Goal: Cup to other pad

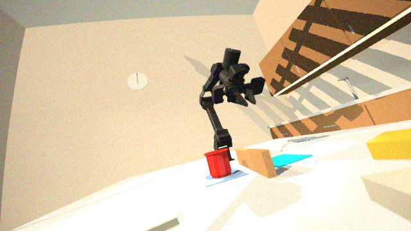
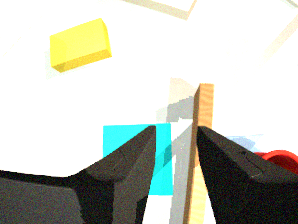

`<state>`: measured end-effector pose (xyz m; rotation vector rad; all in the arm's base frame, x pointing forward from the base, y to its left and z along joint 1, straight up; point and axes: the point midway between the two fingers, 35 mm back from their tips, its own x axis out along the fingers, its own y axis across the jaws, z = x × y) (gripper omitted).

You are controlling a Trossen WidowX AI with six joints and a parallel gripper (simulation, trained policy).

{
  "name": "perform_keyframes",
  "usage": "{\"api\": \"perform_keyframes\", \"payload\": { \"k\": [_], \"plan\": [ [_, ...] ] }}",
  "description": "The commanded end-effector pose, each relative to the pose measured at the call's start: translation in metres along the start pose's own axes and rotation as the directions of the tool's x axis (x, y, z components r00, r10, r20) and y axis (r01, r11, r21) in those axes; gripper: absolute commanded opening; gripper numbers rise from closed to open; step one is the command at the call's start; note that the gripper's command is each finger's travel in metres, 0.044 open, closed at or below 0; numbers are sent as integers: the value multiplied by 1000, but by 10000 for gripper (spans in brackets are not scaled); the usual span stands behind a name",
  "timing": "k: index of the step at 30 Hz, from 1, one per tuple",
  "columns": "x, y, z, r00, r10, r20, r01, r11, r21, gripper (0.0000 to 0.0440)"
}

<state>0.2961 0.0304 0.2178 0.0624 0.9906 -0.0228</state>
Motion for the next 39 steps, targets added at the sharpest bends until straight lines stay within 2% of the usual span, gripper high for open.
{"api": "perform_keyframes", "payload": {
  "k": [1, 12, 24, 39],
  "plan": [
    [0, -4, -4, 998, -19, -58, 18, 1000, -18, 118],
    [1, -15, -19, 972, -61, -227, 47, 997, -67, 121],
    [6, -32, -35, 914, -105, -393, 59, 990, -129, 109],
    [26, -59, -54, 841, -143, -522, 58, 982, -177, 124]
  ]
}}
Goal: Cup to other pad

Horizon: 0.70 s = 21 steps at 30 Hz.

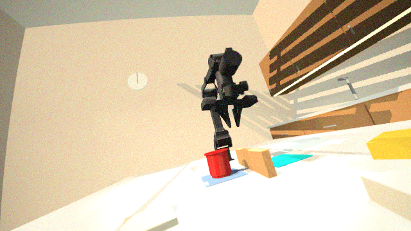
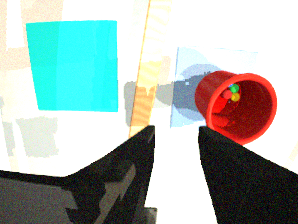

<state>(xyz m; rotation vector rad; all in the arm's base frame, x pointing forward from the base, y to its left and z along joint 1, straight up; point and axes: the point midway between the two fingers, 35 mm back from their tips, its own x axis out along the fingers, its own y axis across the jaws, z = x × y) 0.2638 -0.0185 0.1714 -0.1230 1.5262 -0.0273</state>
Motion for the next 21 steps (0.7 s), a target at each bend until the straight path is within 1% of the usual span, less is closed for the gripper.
{"api": "perform_keyframes", "payload": {
  "k": [1, 21],
  "plan": [
    [10, -7, -3, 999, -7, -34, 6, 1000, -13, 127],
    [68, -32, -12, 992, -1, -123, -10, 996, -90, 172]
  ]
}}
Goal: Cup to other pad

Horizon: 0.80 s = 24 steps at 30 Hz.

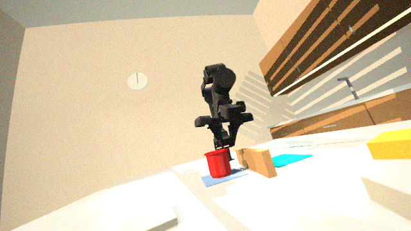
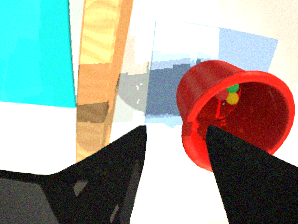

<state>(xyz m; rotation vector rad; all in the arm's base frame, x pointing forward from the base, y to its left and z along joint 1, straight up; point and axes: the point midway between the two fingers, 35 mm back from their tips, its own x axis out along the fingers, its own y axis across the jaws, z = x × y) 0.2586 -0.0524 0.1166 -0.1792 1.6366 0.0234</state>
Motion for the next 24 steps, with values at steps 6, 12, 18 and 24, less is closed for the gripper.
{"api": "perform_keyframes", "payload": {
  "k": [6, 12, 18, 24],
  "plan": [
    [33, -7, -4, 999, 12, -34, -15, 998, -64, 176],
    [55, -7, -5, 998, 31, -46, -37, 991, -131, 179],
    [69, -8, -7, 998, 36, -54, -47, 974, -220, 47],
    [67, -10, -6, 998, 41, -45, -52, 955, -293, 0]
  ]
}}
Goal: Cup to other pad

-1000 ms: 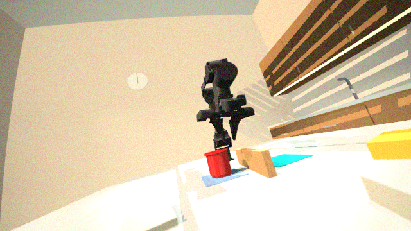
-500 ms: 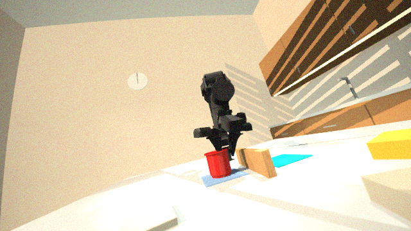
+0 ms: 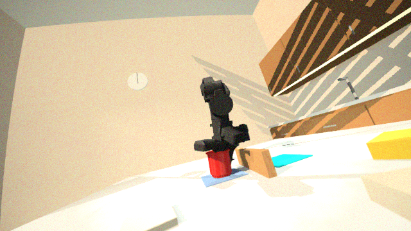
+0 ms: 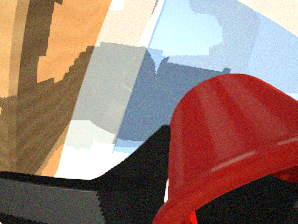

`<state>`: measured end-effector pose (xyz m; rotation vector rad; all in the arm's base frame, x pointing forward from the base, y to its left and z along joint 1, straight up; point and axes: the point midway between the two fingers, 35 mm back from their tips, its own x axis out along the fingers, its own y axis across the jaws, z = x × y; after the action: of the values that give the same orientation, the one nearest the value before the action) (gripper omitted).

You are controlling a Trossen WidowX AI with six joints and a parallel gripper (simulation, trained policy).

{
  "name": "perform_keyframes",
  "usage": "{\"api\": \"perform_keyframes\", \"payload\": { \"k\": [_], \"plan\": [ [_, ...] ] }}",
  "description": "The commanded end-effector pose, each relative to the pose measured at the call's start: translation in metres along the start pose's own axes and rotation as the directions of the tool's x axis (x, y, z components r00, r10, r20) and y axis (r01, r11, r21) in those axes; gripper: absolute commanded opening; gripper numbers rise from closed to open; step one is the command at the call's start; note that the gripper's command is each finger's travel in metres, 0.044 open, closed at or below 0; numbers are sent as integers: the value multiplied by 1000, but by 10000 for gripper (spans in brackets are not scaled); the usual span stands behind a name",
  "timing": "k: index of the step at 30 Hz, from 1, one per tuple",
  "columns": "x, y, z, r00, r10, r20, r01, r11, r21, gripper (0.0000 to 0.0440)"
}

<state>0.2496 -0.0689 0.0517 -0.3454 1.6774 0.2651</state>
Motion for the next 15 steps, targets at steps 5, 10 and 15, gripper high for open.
{"api": "perform_keyframes", "payload": {
  "k": [5, 10, 15],
  "plan": [
    [-9, -3, 1, 1000, 1, 23, 1, 996, -92, 0],
    [-19, -5, 4, 999, -6, 41, 11, 991, -132, 0],
    [-31, -5, 9, 998, -14, 59, 23, 987, -159, 0]
  ]
}}
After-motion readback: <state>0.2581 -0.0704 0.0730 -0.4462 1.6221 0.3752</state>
